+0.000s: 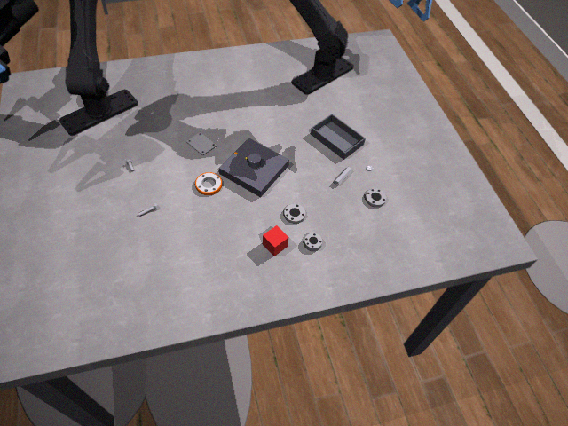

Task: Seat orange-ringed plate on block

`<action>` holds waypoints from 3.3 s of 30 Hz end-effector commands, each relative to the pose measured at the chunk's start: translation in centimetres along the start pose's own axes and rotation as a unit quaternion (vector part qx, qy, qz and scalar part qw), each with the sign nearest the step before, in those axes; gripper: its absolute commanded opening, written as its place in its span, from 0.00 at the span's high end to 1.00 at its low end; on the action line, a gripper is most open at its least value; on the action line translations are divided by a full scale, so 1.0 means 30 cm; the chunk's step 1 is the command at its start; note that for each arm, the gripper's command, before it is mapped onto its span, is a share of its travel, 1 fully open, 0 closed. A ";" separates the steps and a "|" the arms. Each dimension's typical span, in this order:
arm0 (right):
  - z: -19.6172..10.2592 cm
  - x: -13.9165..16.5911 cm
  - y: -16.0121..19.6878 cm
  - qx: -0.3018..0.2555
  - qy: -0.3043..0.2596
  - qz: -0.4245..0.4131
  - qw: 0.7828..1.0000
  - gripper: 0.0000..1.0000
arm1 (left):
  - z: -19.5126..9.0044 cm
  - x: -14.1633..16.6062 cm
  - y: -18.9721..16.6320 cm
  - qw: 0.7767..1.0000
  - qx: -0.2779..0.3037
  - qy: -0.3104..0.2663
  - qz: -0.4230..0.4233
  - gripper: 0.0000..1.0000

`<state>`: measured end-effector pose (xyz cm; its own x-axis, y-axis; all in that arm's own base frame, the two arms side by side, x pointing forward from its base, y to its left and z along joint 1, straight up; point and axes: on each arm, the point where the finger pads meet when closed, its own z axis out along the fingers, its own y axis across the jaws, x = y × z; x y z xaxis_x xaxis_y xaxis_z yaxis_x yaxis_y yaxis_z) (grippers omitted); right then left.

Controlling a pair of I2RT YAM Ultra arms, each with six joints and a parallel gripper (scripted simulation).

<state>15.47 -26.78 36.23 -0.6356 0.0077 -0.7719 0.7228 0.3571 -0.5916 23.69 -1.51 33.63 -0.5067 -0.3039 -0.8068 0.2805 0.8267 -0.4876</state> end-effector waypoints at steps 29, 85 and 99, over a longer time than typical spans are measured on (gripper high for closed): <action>0.044 -0.061 0.208 -0.119 -0.004 -0.127 0.985 0.20 | 0.068 -0.014 0.098 0.999 -0.039 0.008 0.027 0.00; -0.641 0.233 1.530 -0.700 -0.230 -0.626 0.255 0.20 | 0.260 -0.490 0.039 0.919 -0.207 -0.256 0.216 0.00; -0.624 0.206 1.553 -0.684 -0.248 -0.626 0.282 0.20 | 0.258 -0.500 0.009 0.923 -0.191 -0.247 0.225 0.00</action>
<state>38.49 7.34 6.11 0.1714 -0.9407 -0.2929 -0.9834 -0.1814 0.0071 38.10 -0.05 40.87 0.0062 0.0027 -1.0000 0.0058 1.0000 0.0027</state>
